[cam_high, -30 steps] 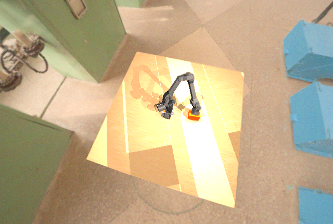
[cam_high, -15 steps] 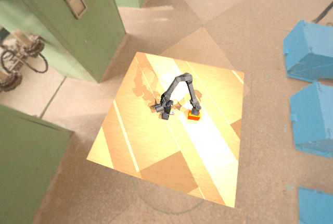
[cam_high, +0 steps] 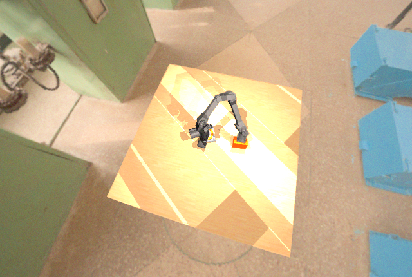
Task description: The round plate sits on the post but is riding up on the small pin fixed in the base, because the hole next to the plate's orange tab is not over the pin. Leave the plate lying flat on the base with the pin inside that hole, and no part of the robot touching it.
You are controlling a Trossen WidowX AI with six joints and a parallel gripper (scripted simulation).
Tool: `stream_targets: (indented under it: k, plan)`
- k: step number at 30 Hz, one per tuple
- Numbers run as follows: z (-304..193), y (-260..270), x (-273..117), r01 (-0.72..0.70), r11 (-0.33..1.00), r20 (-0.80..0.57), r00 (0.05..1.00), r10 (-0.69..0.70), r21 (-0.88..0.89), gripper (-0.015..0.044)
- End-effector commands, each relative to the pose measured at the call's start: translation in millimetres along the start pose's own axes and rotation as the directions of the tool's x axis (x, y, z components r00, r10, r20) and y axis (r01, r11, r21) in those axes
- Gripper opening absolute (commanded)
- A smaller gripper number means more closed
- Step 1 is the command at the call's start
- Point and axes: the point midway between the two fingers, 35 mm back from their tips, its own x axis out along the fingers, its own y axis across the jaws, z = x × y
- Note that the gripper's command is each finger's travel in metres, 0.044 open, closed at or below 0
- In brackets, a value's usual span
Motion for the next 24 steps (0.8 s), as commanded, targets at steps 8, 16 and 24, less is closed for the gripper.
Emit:
stream_targets:
  k: [8,16,24]
  plan:
    - [17,-2,1,0.008,1.0,-0.006,1.0,-0.008,-0.008,0.0]
    - [28,-7,0,0.008,1.0,-0.005,1.0,-0.008,-0.008,0.0]
    - [38,-14,-1,0.009,1.0,-0.005,1.0,-0.009,-0.008,0.0]
